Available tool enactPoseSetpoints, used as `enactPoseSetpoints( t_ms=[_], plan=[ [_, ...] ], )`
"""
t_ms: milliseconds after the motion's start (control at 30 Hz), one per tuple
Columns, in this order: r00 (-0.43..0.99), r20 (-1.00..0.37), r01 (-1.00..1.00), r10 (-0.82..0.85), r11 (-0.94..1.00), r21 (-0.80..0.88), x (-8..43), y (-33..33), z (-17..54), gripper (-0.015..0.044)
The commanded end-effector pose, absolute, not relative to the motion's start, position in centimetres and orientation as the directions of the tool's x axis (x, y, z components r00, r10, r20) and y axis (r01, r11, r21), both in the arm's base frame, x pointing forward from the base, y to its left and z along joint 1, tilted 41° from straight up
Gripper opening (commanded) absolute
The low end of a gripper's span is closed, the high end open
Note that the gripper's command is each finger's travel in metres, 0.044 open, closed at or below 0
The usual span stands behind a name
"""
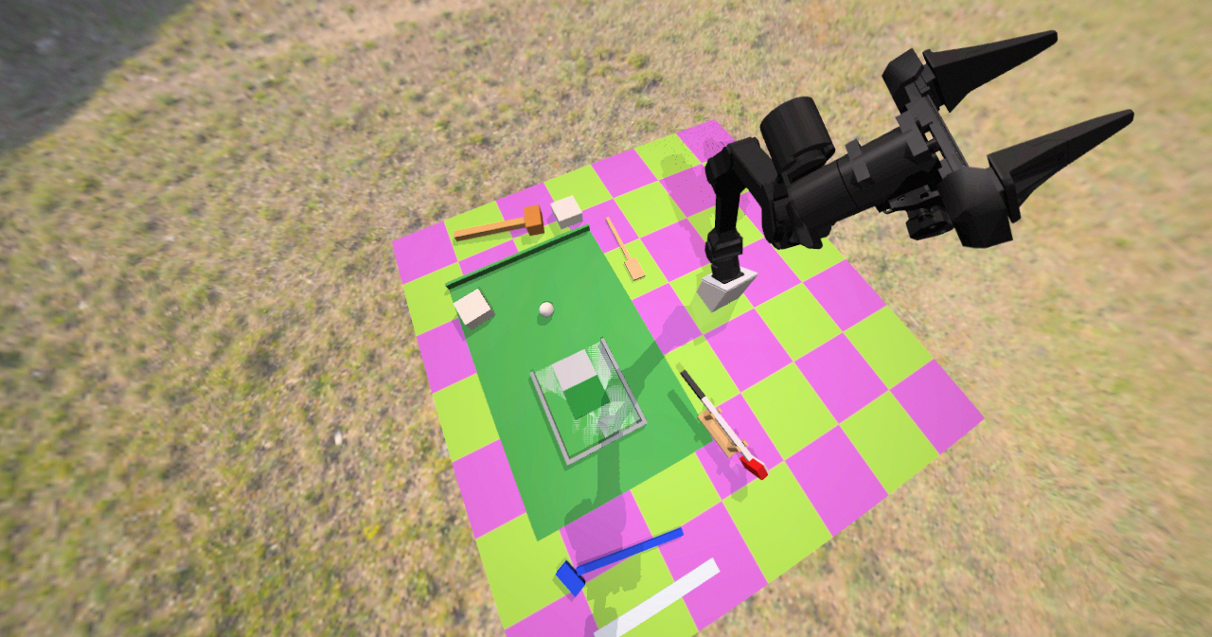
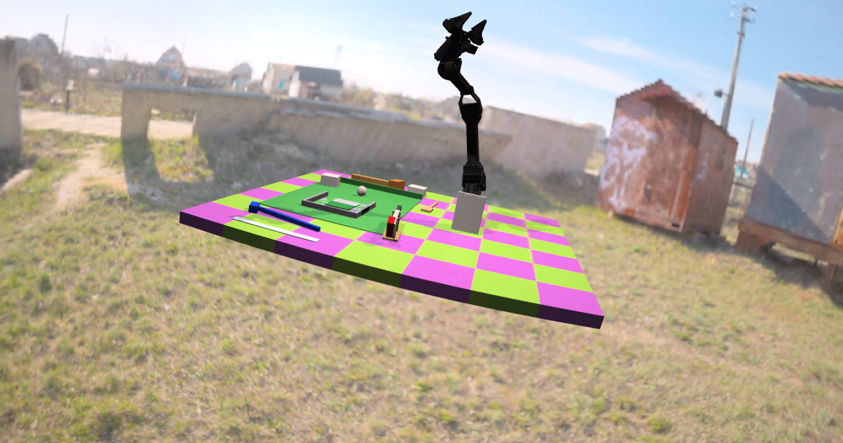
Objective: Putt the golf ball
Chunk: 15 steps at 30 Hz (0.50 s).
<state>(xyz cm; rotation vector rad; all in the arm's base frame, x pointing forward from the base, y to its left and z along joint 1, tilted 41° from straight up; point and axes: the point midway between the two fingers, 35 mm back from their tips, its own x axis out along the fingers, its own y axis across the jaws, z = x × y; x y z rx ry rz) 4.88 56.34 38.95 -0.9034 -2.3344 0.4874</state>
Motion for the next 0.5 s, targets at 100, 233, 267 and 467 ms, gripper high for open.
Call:
enactPoseSetpoints(
  t_ms=[100, 233, 267, 467],
  plan=[
    [-0.372, 0.215, 0.344, 0.903, 0.349, -0.872, 11.2, 59.3, 31.2, 0.044],
    [-0.232, 0.068, 0.208, 0.97, 0.118, -0.971, 15.0, 59.6, 26.0, 0.044],
    [-0.197, 0.027, 0.168, 0.98, 0.061, -0.984, 15.9, 59.5, 24.6, 0.044],
    [-0.006, -0.248, -0.1, 0.969, -0.247, -0.964, 21.0, 57.4, 16.0, 0.044]
  ],
)
